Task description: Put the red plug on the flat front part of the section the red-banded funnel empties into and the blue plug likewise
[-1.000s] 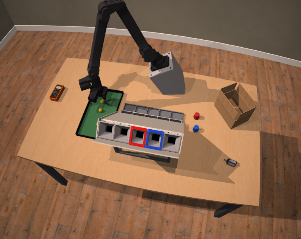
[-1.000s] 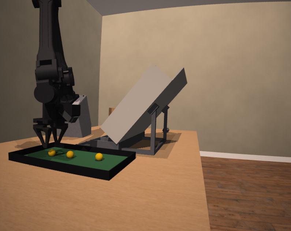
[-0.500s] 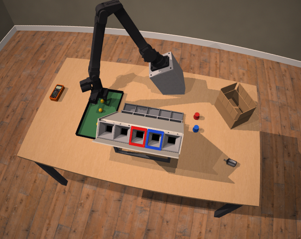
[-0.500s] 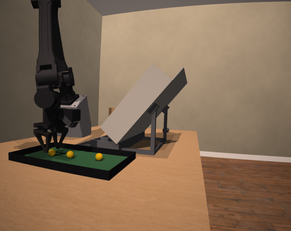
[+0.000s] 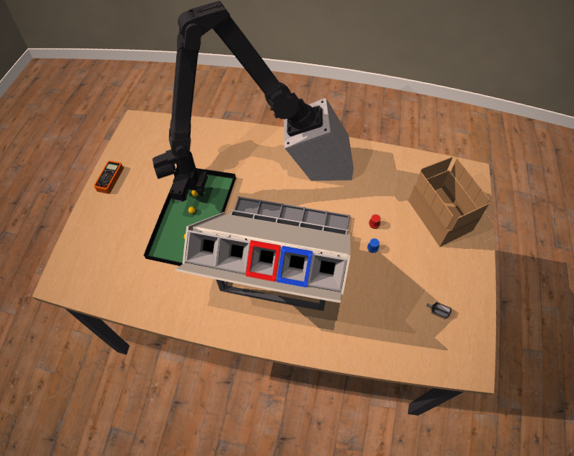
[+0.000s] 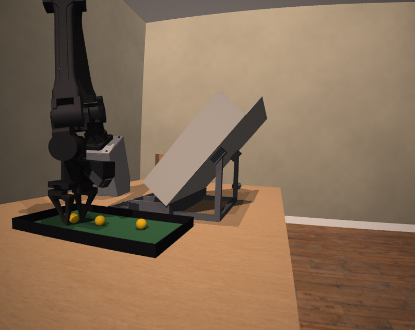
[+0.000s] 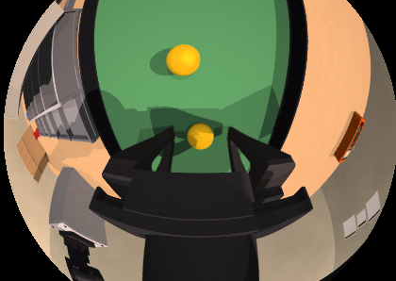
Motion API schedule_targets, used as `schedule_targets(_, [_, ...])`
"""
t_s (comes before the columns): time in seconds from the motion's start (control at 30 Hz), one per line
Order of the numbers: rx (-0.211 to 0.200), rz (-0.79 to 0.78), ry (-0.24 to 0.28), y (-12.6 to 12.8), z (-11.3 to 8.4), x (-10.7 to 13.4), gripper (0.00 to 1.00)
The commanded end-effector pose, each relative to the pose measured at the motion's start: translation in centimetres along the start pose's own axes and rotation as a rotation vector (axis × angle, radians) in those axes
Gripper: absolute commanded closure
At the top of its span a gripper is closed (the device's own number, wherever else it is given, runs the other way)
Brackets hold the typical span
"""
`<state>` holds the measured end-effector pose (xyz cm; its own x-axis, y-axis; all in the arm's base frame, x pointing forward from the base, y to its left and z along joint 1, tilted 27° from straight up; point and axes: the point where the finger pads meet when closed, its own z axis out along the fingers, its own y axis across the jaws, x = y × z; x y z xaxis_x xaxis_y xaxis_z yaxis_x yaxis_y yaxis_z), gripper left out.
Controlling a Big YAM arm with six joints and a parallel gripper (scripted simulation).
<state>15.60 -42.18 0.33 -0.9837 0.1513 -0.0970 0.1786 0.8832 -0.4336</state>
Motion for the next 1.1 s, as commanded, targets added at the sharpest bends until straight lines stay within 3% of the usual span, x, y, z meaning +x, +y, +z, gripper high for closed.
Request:
schedule_targets(0.0, [0.042,-0.001,-0.026,-1.82,-0.77,-0.70,0.44])
schedule_targets(1.07, [0.035,-0.001,-0.022,-1.46,-0.58,-0.42,0.44])
